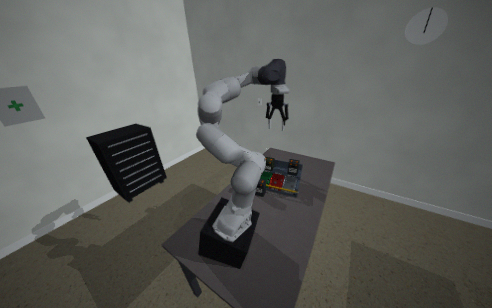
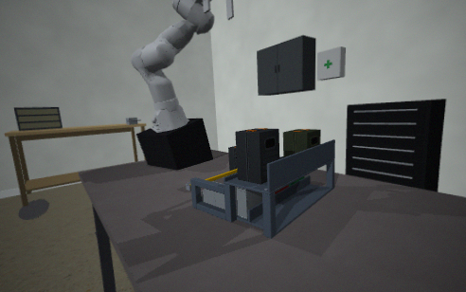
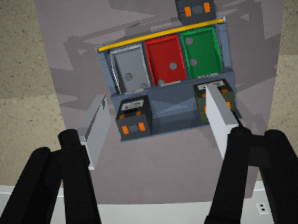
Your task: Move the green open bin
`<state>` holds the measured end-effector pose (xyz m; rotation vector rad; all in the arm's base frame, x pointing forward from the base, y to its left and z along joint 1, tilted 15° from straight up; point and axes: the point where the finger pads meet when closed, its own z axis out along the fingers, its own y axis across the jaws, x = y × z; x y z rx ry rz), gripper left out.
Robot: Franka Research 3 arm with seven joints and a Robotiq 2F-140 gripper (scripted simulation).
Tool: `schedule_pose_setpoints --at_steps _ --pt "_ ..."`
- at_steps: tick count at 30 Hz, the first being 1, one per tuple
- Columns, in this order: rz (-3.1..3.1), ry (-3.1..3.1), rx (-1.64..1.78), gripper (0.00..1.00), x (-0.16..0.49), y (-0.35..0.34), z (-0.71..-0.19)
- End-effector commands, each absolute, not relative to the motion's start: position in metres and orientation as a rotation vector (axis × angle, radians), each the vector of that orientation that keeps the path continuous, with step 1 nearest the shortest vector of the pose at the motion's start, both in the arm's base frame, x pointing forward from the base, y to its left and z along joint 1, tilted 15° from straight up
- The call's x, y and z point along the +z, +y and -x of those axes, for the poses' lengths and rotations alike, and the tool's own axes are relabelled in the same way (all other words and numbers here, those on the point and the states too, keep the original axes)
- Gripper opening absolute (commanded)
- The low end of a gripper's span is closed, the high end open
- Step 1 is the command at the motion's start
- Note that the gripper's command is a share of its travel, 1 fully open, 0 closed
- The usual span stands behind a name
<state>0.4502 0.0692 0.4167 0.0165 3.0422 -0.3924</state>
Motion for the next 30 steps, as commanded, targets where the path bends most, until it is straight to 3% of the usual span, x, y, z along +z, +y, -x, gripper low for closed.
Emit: schedule_pose_setpoints --at_steps 1,9,30 --pt "-0.061 3.056 -0.382 0.57 0.415 0.071 -0.447" --pt "-0.061 3.056 -0.382 0.57 0.451 0.095 -0.471" --pt "-0.061 3.056 -0.382 0.57 0.443 0.091 -0.465"
